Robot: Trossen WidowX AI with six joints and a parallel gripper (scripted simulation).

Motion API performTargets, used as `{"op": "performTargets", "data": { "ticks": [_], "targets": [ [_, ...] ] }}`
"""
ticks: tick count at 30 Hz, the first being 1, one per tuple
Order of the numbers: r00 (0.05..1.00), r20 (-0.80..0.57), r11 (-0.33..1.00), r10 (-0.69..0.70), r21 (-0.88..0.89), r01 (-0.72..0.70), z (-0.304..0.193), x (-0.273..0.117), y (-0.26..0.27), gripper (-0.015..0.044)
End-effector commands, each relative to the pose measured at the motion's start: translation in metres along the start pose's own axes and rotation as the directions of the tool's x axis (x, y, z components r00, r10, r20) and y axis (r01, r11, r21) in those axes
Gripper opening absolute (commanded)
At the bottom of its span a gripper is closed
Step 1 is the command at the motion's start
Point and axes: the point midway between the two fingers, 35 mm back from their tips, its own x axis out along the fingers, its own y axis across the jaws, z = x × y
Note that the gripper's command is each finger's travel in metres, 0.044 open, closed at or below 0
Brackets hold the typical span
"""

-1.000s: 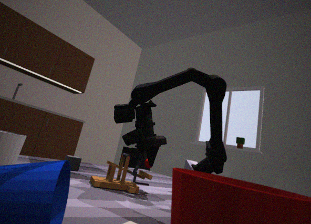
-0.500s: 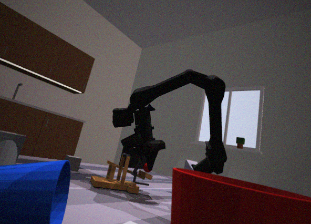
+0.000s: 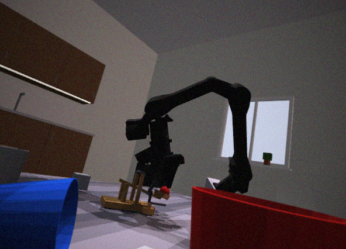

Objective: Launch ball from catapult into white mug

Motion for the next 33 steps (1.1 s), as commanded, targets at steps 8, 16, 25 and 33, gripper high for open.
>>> {"op": "performTargets", "data": {
  "ticks": [8,16,25,33],
  "targets": [
    [0.993,0.109,0.999,-0.039,0.026,0.036,-0.027,-0.085,-0.003,0.044],
    [0.934,0.345,0.996,-0.091,0.04,0.083,0.043,-0.123,-0.019,0.044],
    [0.79,0.605,0.994,-0.103,0.025,0.11,0.122,-0.182,-0.027,0.044],
    [0.609,0.791,0.991,-0.051,-0.033,0.126,0.183,-0.242,-0.021,0.044]
  ]
}}
